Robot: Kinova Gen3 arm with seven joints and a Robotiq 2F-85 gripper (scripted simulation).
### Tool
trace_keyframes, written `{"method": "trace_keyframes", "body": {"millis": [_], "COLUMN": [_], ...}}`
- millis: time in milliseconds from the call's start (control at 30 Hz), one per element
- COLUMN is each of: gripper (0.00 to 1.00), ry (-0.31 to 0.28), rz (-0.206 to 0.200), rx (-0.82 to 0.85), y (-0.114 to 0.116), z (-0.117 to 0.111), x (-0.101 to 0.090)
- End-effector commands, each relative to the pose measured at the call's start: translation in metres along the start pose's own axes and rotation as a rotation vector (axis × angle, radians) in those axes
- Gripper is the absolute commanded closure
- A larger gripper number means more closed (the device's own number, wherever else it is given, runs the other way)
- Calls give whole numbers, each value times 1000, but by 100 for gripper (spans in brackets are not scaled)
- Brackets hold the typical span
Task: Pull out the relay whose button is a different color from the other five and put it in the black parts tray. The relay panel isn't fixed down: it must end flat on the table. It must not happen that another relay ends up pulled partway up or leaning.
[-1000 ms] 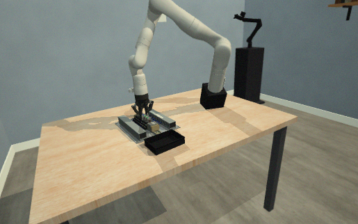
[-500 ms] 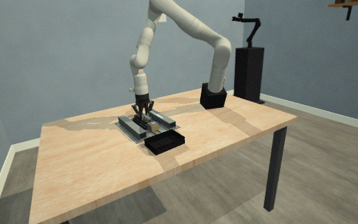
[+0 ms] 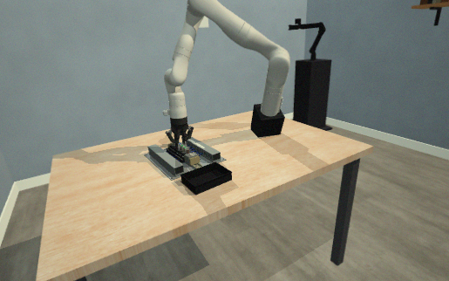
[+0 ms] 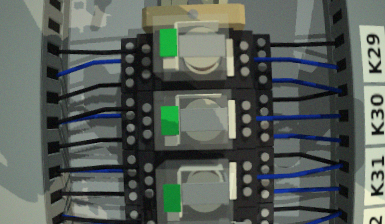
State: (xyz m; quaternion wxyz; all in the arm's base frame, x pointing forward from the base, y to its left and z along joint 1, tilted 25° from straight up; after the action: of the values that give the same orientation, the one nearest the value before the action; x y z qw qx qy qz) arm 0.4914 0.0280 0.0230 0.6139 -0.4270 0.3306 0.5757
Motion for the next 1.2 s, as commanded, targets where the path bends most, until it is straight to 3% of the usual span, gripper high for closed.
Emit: {"method": "trace_keyframes", "body": {"millis": [0, 367, 1167], "gripper": [100, 100, 100], "ry": [-1, -2, 6], "rz": [-13, -19, 29], "rx": [0, 0, 0], "y": [0, 1, -3], "z": [0, 0, 0], "x": [-1, -1, -1]}}
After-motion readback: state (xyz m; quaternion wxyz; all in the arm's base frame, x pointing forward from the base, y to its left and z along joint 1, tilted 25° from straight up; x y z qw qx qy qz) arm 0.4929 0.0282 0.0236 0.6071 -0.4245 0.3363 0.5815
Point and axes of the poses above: the point where the finger pads meet when closed, its own x axis out along the fingers, its own y axis across the jaws, z = x × y, the point moved 5 cm from there along -x, back along the fingers, and after that the axes turned 9 degrees about x, right-handed, at the moved point
